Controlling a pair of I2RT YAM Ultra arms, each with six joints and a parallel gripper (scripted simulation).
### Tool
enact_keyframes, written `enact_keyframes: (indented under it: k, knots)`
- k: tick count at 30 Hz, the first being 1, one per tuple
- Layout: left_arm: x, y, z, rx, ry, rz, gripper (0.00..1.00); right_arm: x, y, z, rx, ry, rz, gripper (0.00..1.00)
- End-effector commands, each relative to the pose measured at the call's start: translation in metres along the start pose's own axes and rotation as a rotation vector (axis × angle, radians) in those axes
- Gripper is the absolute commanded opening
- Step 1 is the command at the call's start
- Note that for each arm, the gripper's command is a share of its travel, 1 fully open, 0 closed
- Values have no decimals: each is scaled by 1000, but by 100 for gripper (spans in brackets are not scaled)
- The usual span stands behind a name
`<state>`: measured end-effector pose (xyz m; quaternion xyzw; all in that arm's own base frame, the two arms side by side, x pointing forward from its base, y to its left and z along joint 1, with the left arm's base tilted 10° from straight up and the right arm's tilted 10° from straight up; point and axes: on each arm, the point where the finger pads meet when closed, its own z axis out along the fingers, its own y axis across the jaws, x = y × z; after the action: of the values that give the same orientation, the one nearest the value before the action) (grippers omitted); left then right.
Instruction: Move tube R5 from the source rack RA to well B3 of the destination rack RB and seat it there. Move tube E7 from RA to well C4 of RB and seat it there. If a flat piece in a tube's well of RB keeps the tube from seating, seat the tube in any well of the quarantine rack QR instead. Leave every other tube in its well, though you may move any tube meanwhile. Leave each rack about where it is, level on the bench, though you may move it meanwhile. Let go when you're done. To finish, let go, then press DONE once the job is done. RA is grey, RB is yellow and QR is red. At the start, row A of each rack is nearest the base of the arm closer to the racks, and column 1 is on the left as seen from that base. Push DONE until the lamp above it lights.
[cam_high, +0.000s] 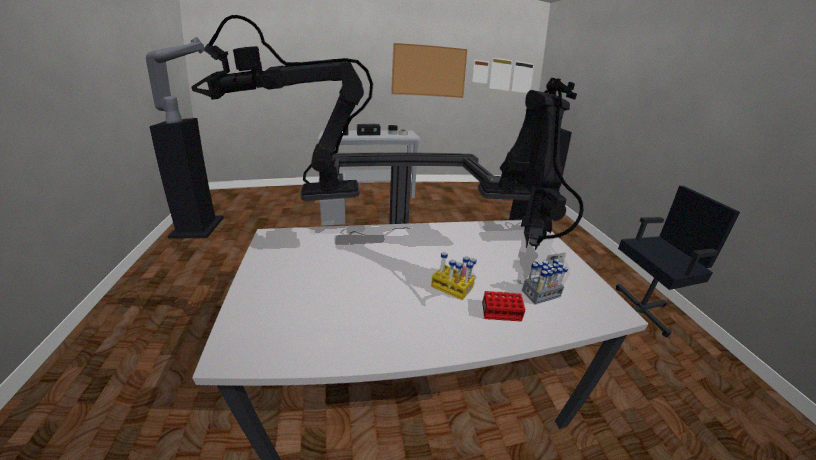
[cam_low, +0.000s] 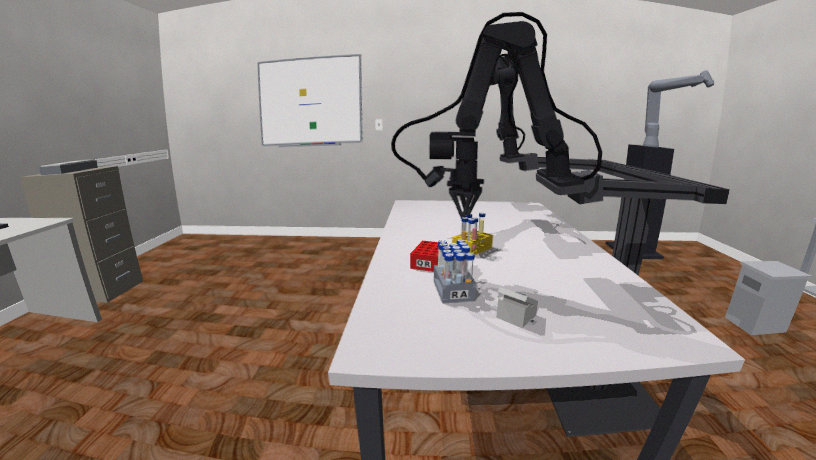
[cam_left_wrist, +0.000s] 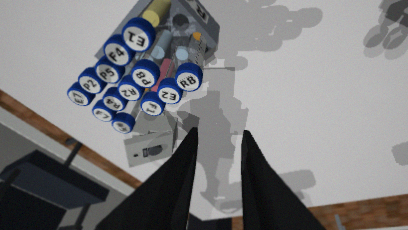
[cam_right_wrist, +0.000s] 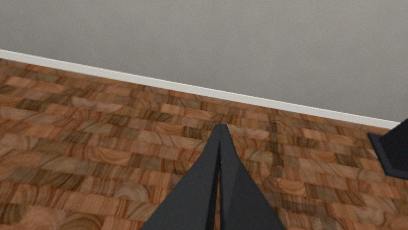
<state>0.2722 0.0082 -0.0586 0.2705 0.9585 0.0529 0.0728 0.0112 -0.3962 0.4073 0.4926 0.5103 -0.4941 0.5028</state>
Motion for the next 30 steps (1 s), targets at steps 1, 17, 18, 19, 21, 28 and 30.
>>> enact_keyframes:
  k: [1, 17, 18, 19, 21, 28, 30]
  knots:
    - [0, 8, -4, 5, -40, 56, 30, -25, -8, -12, 22, -50, 9, 0]
    - [44, 71, 1, 19, -21, 57, 30, -25, -8, -12, 22, -50, 9, 0]
    - [44, 71, 1, 19, -21, 57, 30, -25, -8, -12, 22, -50, 9, 0]
    - [44, 71, 1, 19, -21, 57, 30, -25, -8, -12, 22, -50, 9, 0]
    - [49, 78, 1, 19, -21, 57, 30, -25, -8, -12, 22, -50, 9, 0]
    - [71, 108, 2, 18, -22, 57, 30, -25, -8, -12, 22, -50, 9, 0]
    - [78, 116, 2, 17, -22, 57, 30, -25, -8, -12, 22, -50, 9, 0]
